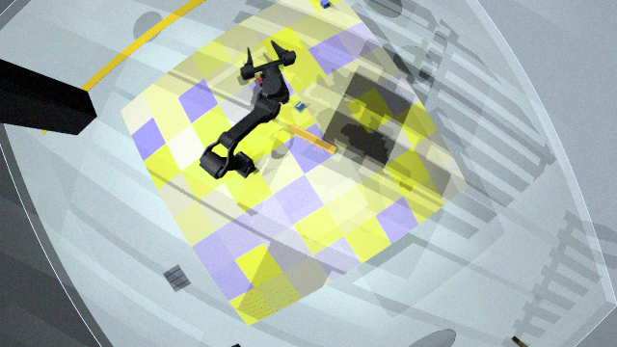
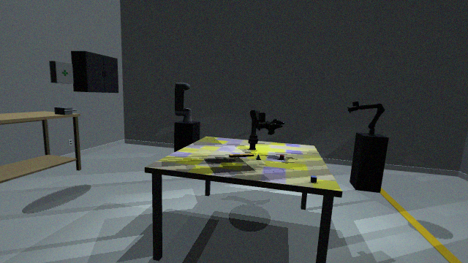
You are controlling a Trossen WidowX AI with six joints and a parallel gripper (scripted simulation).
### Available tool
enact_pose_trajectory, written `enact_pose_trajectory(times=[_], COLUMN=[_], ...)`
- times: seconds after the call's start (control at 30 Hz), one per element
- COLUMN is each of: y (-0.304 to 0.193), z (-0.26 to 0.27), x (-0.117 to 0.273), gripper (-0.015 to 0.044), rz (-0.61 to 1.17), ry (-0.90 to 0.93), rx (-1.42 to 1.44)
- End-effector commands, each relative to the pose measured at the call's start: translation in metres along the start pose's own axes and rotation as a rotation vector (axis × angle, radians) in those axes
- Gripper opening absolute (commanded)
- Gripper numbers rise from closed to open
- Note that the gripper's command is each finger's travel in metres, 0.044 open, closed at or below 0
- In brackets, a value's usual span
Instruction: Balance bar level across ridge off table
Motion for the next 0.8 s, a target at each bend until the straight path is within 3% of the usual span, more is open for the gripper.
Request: enact_pose_trajectory(times=[0.0, 0.1, 0.77], y=[0.000, 0.001, 0.012], z=[0.000, 0.006, 0.052], x=[0.000, 0.002, 0.022], gripper=[0.0374, 0.0315, 0.0315], rz=[0.000, -0.005, 0.044], ry=[0.002, 0.035, 0.336], rx=[-0.007, -0.103, -0.914])
Point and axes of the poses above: the point midway between the two fingers, 35 mm back from their tips, its own x axis back along the fingers, its own z axis across the jaws, y = z × x, the point moved 6 cm from there along x, back along the fingers, and after that the axes turned 4 degrees about -x, right-handed, at the moved point
